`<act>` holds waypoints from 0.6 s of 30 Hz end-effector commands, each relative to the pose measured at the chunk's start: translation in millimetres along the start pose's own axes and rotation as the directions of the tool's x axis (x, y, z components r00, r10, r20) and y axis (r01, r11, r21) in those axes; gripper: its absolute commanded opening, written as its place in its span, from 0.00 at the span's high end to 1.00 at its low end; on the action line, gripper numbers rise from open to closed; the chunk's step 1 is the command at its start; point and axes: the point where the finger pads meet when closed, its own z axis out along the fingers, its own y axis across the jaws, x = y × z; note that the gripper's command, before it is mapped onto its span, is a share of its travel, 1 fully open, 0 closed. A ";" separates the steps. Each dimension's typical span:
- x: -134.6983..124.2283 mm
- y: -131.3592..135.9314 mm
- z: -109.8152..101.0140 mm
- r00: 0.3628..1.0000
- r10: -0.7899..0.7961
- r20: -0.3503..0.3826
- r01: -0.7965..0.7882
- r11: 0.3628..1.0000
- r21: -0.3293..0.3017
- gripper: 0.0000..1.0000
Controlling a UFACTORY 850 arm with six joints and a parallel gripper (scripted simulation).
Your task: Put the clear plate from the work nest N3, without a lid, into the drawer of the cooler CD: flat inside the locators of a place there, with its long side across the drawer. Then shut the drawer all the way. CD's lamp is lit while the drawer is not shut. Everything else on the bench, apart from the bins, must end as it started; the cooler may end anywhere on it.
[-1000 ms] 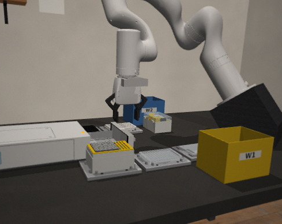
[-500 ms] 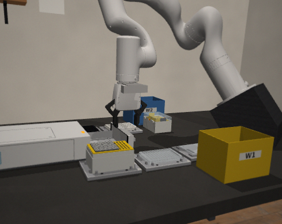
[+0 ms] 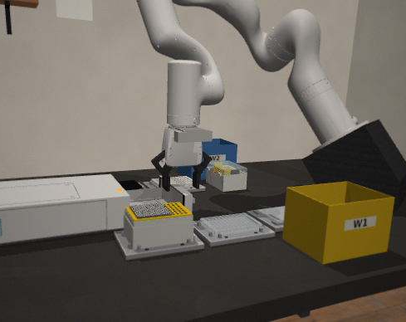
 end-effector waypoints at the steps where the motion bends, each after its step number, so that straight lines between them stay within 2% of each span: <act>1: 0.2 0.8 0.9 1.000 0.001 0.000 -0.001 1.000 -0.002 0.12; 18: 0.2 -9.8 0.9 1.000 0.001 0.000 -0.001 1.000 -0.002 0.12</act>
